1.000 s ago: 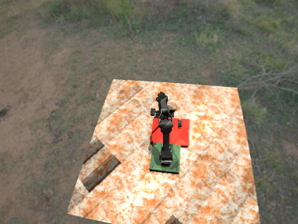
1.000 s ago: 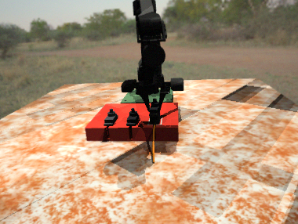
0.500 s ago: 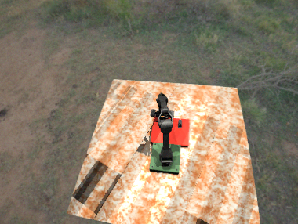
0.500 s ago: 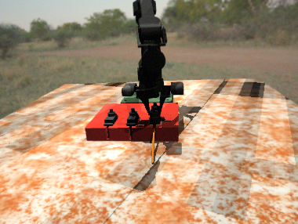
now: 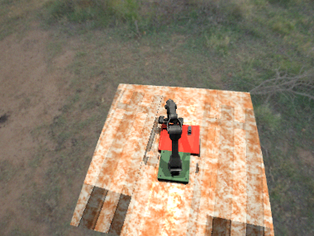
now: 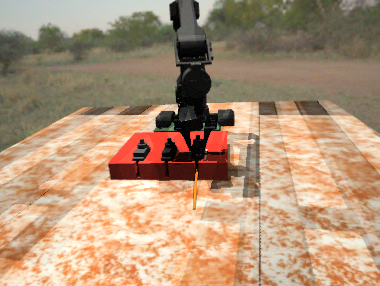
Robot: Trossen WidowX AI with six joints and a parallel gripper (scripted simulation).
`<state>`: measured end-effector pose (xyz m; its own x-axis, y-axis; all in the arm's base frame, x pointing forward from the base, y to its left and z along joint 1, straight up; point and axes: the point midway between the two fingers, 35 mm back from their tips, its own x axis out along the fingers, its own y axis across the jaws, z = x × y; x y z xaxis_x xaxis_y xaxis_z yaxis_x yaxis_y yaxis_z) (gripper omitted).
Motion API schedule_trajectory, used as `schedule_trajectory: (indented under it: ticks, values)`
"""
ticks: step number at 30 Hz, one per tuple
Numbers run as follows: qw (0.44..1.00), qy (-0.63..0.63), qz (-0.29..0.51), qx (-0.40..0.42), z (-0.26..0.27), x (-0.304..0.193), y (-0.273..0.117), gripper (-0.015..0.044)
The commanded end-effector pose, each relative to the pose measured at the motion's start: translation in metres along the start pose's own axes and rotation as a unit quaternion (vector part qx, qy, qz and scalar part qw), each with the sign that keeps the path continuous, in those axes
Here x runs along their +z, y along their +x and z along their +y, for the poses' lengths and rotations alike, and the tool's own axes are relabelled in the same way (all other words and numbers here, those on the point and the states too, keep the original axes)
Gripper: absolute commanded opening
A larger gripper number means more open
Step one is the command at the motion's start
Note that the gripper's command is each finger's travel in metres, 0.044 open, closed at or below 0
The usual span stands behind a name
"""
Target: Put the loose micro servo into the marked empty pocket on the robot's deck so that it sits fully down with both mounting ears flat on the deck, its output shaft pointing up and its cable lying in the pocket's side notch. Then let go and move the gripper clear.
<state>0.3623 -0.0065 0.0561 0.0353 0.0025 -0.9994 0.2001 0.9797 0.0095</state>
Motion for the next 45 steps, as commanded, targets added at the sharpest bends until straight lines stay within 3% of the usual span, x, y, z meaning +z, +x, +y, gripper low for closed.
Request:
schedule_trajectory:
  ticks: [1,9,16,24,33,42,45]
  values:
    - [1.0,-0.001,0.0,0.0,0.0,0.0,0.004,0.0]
    - [1.0,-0.001,0.0,0.0,0.0,0.0,0.01,0.0]
    - [1.0,-0.001,0.0,0.0,0.0,0.0,0.008,0.0184]
    - [1.0,-0.001,0.0,0.0,-0.001,-0.004,-0.027,0.0187]
    - [1.0,-0.001,0.0,0.0,-0.001,-0.005,-0.027,0.0187]
    - [1.0,-0.004,0.005,-0.001,0.002,-0.068,-0.069,0.0424]
    - [1.0,-0.002,0.005,0.0,0.001,-0.102,-0.086,0.044]
